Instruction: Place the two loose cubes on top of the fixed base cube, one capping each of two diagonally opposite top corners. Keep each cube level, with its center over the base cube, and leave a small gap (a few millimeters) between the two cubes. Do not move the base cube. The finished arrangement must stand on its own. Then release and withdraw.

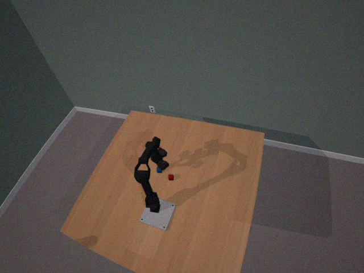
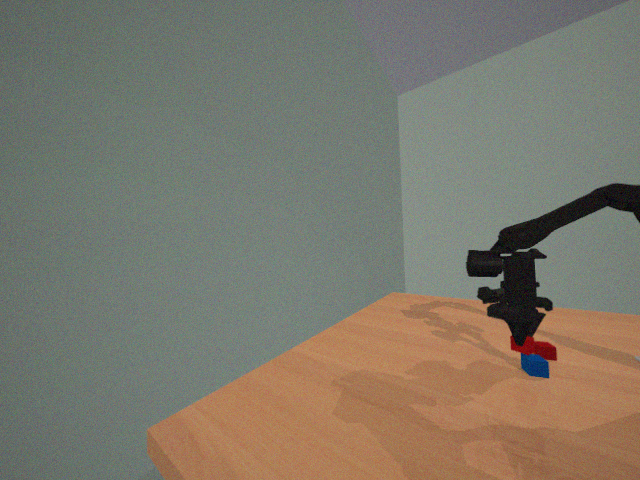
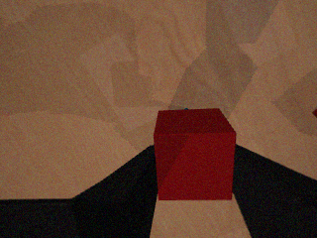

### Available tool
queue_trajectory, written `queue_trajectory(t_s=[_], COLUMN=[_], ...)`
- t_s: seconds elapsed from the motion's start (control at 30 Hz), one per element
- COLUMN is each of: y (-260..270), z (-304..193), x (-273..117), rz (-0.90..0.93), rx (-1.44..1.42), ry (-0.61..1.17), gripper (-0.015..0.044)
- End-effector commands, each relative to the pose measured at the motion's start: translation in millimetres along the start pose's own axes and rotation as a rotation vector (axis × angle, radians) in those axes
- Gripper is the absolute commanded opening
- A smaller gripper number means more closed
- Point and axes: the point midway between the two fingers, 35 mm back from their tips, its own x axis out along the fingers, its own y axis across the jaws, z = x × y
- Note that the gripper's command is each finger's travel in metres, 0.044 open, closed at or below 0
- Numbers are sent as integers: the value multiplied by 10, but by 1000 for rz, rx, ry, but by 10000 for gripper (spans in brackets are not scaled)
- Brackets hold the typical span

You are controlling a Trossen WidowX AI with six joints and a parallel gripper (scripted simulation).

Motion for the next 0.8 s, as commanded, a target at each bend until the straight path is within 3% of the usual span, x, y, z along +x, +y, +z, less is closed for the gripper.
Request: queue_trajectory(t_s=[0.0, 0.7, 0.77], y=[-9, -9, -9], z=[1, 0, 0], x=[45, 60, 60], rz=[-4, -4, -4], rx=[-6, -5, -5], ry=[-2, -2, -2], gripper=[105, 105, 158])
